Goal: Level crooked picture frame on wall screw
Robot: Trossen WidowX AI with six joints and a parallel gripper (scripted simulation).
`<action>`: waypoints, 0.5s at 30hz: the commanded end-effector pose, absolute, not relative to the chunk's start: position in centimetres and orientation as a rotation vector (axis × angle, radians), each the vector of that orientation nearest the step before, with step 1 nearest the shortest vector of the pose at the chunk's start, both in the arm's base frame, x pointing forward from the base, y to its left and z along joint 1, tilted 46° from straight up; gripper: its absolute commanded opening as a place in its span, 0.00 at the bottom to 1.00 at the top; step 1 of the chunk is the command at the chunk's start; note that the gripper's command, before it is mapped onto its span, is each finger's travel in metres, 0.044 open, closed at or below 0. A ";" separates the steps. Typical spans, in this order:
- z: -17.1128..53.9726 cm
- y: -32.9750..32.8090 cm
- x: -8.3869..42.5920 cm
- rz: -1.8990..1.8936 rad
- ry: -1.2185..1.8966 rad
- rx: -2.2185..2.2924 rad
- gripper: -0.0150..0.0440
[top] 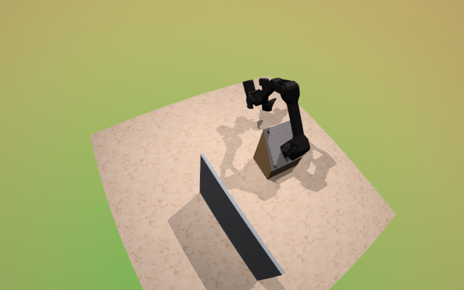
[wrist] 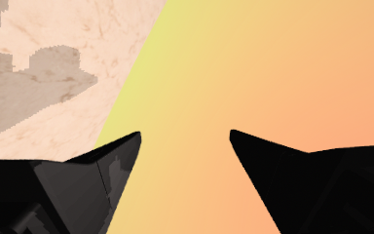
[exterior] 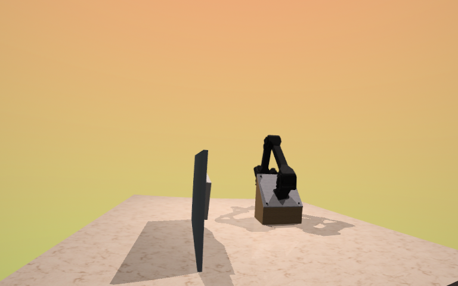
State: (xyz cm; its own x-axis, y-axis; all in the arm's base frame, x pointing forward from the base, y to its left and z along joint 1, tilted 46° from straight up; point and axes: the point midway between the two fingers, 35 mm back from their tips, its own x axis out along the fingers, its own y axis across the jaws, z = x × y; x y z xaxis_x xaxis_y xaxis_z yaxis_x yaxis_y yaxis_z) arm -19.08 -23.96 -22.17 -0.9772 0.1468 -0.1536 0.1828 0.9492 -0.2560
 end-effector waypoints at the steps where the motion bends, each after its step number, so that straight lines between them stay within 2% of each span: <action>1: -22.0 -24.2 -19.0 -0.430 2.965 0.245 0.89; 5: -18.9 -29.0 -16.4 -0.835 2.808 0.111 0.71; 6: -17.9 -30.3 -15.4 -0.946 2.744 0.076 0.69; 15: -8.3 -38.2 -4.2 -1.660 1.938 -0.090 0.69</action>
